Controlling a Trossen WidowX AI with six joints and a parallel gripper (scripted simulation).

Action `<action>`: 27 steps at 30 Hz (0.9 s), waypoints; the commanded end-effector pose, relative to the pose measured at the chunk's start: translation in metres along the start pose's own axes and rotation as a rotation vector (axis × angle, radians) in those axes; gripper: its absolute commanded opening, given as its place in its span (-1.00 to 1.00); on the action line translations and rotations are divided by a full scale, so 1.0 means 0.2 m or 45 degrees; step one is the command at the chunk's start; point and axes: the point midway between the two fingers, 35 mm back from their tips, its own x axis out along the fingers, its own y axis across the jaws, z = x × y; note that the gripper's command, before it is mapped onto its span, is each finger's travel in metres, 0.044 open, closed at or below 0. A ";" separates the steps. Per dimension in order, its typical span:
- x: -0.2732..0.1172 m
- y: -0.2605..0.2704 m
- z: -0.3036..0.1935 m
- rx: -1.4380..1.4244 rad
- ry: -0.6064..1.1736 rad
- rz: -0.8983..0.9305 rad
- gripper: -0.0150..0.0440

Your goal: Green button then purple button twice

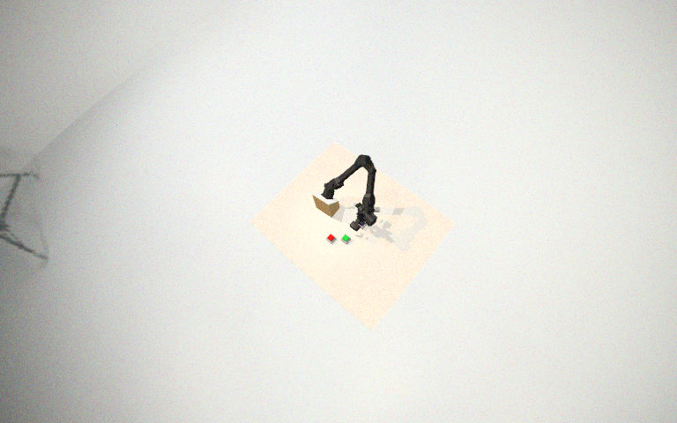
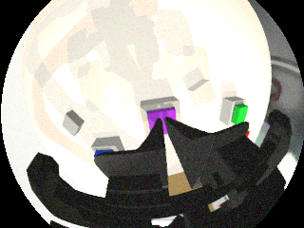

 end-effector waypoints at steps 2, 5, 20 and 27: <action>0.01 0.00 -0.02 0.015 0.009 0.005 -0.42; 0.01 0.00 -0.02 0.015 0.009 0.005 -0.42; -0.16 0.00 -0.01 0.015 0.008 0.003 -0.42; -0.12 0.00 -0.01 0.015 0.008 0.003 -0.42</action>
